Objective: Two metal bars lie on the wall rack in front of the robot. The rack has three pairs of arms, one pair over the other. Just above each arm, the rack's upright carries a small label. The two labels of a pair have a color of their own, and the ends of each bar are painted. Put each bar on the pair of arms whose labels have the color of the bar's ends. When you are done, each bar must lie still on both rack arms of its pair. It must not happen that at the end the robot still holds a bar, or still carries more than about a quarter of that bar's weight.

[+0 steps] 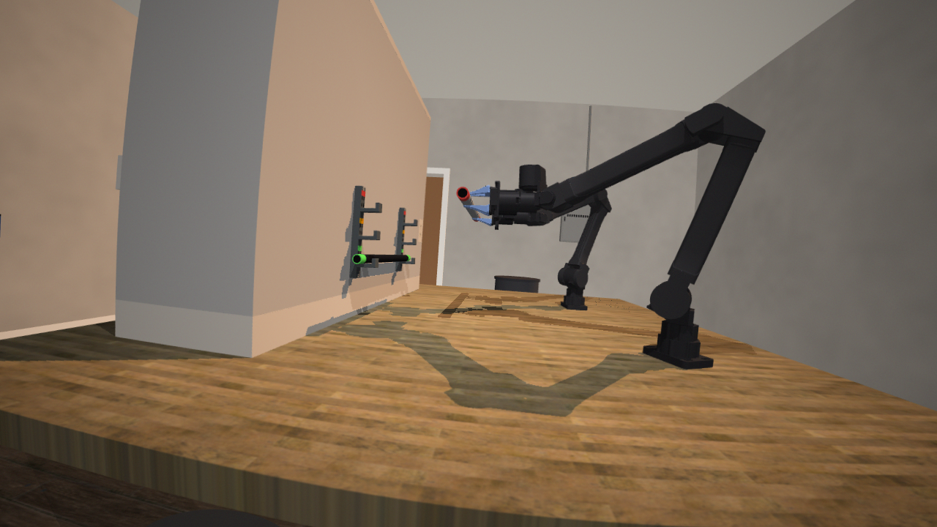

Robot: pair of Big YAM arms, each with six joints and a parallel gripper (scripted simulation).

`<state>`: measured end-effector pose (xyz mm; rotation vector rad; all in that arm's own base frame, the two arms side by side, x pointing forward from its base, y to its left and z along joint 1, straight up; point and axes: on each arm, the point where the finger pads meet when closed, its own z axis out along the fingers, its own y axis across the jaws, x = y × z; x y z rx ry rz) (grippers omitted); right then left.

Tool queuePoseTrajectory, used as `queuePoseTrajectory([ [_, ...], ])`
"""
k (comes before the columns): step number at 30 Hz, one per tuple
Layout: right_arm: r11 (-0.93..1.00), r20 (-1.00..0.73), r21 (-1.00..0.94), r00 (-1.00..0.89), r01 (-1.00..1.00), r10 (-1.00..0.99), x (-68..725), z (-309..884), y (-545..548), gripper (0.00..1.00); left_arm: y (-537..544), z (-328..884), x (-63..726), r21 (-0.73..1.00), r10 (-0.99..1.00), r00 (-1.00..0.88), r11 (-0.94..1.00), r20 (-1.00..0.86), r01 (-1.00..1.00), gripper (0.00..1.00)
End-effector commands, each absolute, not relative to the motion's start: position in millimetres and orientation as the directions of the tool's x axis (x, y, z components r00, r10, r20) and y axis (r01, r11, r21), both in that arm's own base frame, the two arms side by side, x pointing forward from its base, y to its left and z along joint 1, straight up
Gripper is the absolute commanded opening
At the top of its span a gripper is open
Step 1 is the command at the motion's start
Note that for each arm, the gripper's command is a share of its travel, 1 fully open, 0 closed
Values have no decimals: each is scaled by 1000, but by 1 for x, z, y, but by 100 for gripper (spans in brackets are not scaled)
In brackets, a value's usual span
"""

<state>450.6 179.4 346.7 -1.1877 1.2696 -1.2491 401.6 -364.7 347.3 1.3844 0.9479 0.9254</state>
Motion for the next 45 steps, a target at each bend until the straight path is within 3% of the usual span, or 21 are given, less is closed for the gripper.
queuePoseTrajectory([
  [1, 28, -30, -999, -74, 31, -997, 450, 363, 177, 0, -360, 372, 408, 999, 940, 338, 44, -36, -18, 0],
  [45, 28, -30, -999, -74, 31, -997, 468, 356, 176, 0, -365, 367, 421, 999, 940, 338, 44, -36, -18, 0],
])
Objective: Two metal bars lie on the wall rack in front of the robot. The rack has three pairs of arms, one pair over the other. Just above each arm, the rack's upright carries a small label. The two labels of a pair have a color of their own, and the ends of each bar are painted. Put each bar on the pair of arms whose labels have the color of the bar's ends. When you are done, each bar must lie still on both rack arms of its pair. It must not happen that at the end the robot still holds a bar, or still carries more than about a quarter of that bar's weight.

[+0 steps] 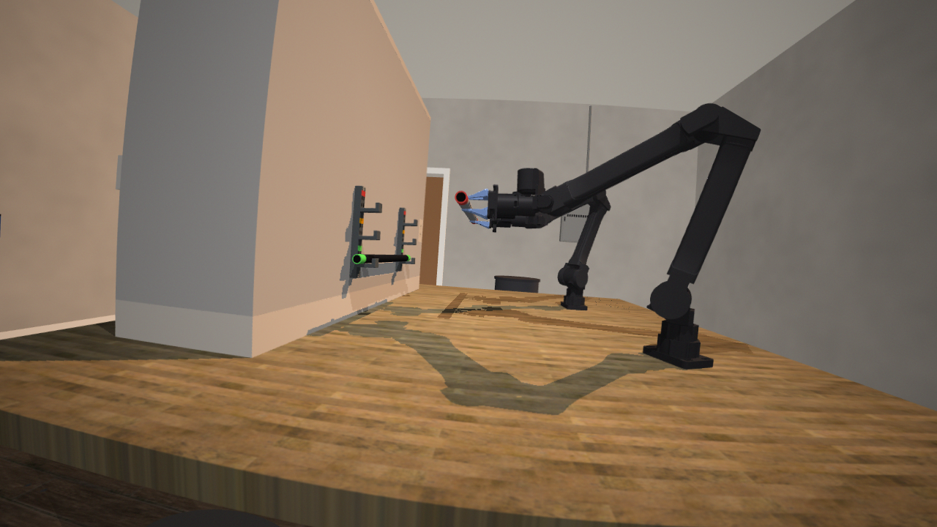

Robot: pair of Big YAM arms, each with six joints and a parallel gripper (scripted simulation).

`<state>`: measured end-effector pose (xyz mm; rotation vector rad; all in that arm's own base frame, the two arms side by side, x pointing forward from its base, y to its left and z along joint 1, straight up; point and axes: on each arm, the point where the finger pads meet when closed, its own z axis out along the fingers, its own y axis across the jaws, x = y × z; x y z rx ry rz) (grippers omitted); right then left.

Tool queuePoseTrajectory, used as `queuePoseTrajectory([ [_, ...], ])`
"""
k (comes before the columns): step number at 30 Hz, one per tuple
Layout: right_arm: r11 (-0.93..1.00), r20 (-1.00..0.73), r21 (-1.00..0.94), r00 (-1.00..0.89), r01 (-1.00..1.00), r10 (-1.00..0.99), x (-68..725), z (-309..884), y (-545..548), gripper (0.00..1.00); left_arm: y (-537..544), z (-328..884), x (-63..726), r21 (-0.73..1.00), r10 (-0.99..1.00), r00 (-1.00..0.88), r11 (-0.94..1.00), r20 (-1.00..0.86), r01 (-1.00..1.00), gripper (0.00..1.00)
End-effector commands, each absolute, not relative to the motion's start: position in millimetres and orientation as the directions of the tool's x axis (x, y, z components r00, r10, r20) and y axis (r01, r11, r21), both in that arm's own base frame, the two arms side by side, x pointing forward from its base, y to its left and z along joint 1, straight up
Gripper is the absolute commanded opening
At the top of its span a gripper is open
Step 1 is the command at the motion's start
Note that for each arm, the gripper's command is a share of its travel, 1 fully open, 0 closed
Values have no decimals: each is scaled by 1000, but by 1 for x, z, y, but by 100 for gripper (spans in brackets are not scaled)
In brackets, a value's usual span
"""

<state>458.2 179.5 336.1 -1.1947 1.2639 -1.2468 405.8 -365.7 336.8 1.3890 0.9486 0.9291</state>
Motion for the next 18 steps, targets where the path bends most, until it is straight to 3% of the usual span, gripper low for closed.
queuePoseTrajectory([
  [1, 28, -30, -999, -74, 31, -997, 469, 356, 176, 0, -366, 367, 423, 999, 940, 338, 44, -36, -18, 0],
  [18, 28, -30, -999, -74, 31, -997, 495, 364, 173, 0, -375, 375, 447, 999, 940, 338, 44, -36, -18, 0],
])
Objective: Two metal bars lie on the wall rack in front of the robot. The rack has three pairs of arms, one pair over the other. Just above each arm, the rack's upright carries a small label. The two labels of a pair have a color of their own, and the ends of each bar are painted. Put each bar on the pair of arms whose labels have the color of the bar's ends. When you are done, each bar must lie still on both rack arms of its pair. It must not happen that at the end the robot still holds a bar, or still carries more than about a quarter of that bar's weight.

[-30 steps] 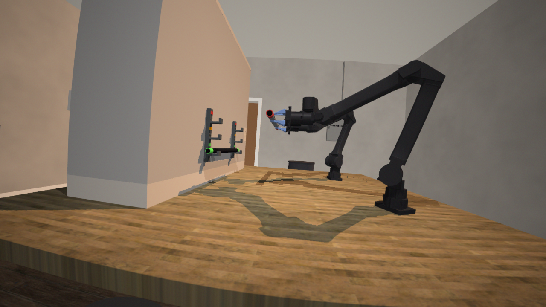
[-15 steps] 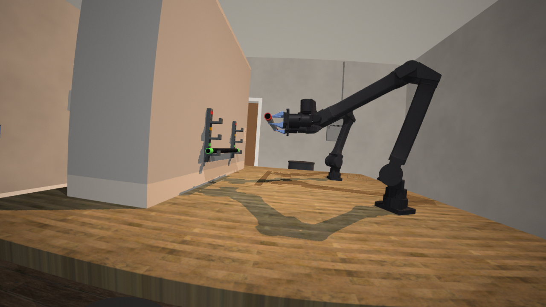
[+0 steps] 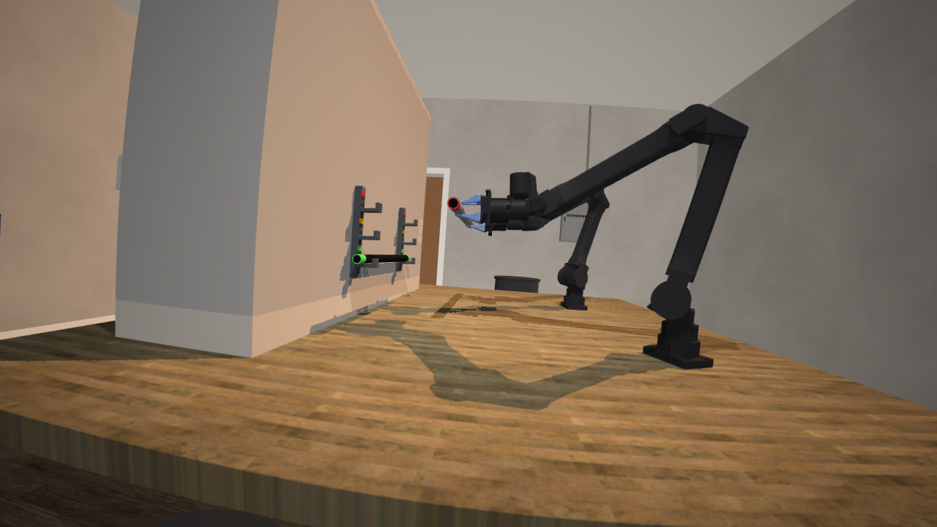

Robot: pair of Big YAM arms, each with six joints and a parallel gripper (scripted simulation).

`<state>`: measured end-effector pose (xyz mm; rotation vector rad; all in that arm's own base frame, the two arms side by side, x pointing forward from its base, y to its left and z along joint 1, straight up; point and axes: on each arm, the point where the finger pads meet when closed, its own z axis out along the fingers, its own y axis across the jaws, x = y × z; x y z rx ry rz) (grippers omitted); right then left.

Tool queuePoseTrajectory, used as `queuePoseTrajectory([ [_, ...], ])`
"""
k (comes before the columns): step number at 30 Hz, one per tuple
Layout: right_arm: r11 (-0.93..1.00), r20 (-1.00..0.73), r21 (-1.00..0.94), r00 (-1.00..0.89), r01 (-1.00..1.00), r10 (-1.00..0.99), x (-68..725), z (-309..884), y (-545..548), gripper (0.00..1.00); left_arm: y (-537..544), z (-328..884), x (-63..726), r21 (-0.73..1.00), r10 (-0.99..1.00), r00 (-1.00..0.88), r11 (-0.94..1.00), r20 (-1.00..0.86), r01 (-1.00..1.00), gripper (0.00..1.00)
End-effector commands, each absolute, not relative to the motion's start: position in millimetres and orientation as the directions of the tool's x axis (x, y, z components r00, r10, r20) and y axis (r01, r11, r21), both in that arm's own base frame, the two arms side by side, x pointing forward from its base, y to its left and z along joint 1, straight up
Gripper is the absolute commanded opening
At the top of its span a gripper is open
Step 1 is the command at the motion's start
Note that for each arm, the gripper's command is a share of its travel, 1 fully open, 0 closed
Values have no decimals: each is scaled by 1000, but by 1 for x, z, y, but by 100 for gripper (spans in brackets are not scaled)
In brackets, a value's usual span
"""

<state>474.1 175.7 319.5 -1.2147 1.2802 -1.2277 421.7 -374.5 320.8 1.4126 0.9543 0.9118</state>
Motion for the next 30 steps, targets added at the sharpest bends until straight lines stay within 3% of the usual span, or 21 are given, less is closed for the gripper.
queuePoseTrajectory([
  [1, 28, -30, -999, -74, 31, -997, 496, 365, 173, 0, -376, 376, 448, 999, 940, 338, 44, -36, -18, 0],
  [30, 28, -30, -999, -74, 31, -997, 538, 382, 173, 0, -388, 391, 488, 999, 940, 338, 44, -36, -18, 0],
])
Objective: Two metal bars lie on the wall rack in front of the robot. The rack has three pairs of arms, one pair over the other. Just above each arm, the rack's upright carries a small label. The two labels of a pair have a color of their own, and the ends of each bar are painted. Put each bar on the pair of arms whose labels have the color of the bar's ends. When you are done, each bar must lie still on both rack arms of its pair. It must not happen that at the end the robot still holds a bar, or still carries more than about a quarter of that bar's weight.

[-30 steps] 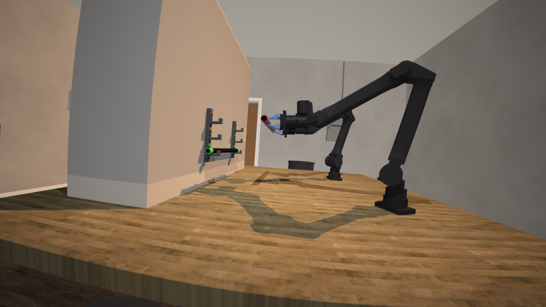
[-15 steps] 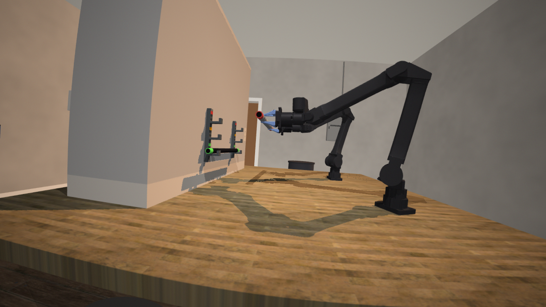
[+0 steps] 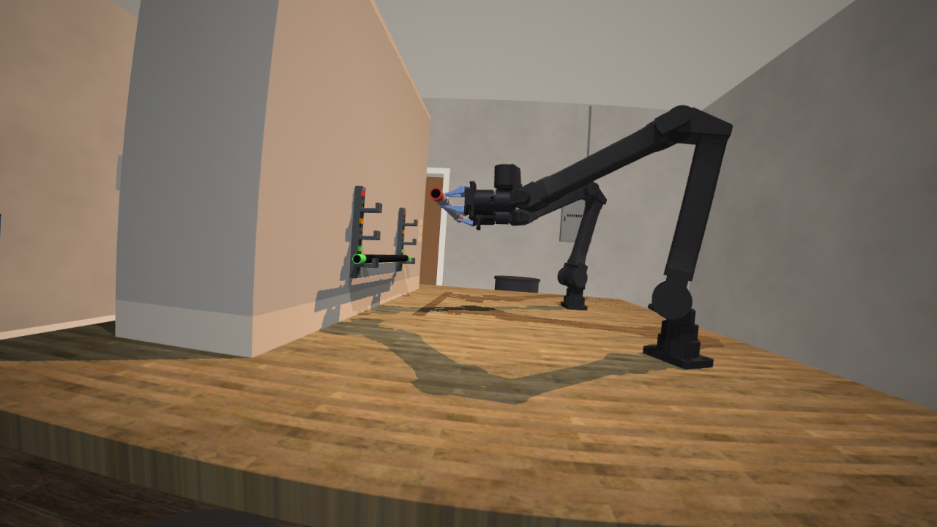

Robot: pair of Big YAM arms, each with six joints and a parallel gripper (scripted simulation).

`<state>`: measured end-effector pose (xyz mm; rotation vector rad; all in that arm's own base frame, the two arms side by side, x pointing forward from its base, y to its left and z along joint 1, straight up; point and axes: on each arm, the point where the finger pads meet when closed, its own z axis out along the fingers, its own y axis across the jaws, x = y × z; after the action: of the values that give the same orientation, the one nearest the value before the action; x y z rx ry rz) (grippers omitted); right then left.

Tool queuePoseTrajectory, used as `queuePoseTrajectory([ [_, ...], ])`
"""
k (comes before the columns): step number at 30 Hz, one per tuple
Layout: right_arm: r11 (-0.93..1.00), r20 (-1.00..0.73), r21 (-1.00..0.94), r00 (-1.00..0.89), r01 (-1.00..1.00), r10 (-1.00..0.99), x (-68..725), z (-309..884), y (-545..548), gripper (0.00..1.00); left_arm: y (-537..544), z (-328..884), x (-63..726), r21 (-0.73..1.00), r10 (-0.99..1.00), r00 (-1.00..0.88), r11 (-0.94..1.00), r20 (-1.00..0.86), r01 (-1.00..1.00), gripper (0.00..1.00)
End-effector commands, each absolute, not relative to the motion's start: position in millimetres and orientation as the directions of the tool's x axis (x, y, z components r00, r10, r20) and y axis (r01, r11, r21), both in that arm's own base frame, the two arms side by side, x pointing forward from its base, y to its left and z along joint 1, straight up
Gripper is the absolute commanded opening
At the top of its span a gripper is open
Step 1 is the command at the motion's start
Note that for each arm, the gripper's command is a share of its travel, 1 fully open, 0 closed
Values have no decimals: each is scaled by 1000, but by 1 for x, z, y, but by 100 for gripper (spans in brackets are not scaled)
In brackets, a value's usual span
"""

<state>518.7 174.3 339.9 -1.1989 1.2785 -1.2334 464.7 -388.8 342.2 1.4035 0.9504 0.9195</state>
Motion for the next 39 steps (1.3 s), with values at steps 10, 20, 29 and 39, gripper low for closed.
queuePoseTrajectory([
  [10, 28, -30, -999, -74, 31, -997, 555, 384, 172, 0, -393, 392, 504, 999, 940, 338, 44, -36, -18, 0],
  [20, 28, -30, -999, -74, 31, -997, 568, 385, 172, 0, -398, 393, 516, 999, 940, 338, 44, -36, -18, 0],
  [29, 28, -30, -999, -74, 31, -997, 581, 386, 171, 0, -402, 393, 529, 999, 940, 338, 44, -36, -18, 0],
  [39, 28, -30, -999, -74, 31, -997, 596, 386, 170, 0, -407, 392, 543, 999, 940, 338, 44, -36, -18, 0],
])
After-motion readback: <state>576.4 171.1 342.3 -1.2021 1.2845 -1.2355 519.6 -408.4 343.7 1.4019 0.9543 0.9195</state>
